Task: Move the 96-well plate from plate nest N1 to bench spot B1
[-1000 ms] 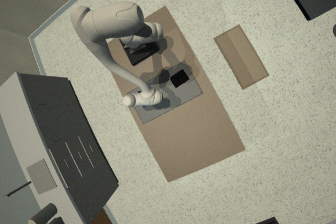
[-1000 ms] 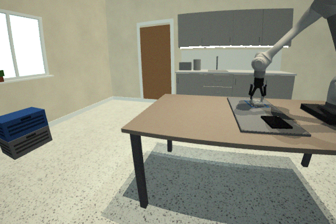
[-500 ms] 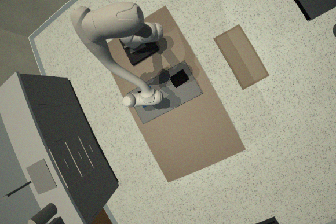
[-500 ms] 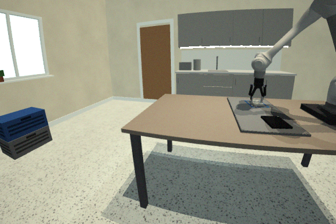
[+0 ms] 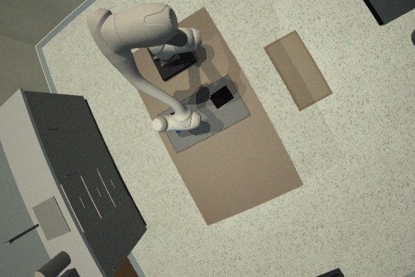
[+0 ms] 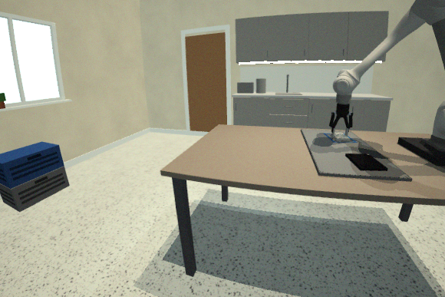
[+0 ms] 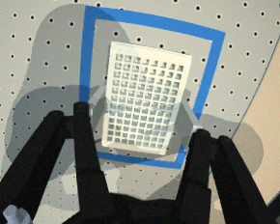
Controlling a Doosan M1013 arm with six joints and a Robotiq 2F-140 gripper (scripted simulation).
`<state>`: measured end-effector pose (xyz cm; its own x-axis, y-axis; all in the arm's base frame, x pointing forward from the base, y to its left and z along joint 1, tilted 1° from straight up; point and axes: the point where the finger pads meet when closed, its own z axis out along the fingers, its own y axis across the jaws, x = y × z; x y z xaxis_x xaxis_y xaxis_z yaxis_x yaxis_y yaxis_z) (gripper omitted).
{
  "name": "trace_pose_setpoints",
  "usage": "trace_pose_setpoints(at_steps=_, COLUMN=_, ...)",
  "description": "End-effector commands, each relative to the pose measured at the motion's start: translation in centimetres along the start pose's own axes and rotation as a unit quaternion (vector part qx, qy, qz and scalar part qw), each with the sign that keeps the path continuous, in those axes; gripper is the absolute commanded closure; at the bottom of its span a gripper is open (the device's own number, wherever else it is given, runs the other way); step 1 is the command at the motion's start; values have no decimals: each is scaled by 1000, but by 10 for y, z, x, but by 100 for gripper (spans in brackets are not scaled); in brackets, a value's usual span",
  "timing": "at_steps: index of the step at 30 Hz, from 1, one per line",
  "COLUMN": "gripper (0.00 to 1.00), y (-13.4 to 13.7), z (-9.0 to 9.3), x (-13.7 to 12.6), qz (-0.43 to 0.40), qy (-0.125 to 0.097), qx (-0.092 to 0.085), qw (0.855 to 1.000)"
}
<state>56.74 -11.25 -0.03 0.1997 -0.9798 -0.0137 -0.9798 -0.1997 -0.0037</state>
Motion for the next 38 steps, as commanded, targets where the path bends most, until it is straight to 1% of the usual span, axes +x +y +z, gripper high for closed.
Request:
trace_pose_setpoints(at_steps=1, gripper=100, y=0, z=0, x=0, qz=0, qy=0, qx=0, qw=1000)
trace_pose_setpoints(at_steps=2, gripper=0, y=0, z=1, x=0, qz=0, qy=0, qx=0, qw=1000)
trace_pose_setpoints(at_steps=24, gripper=0, y=0, z=1, x=0, qz=0, qy=0, qx=0, qw=1000)
trace_pose_setpoints(at_steps=37, gripper=0, y=0, z=-34, x=0, qz=0, qy=0, qx=0, qw=1000)
trace_pose_setpoints(at_steps=38, gripper=0, y=0, z=-34, x=0, qz=0, qy=0, qx=0, qw=1000)
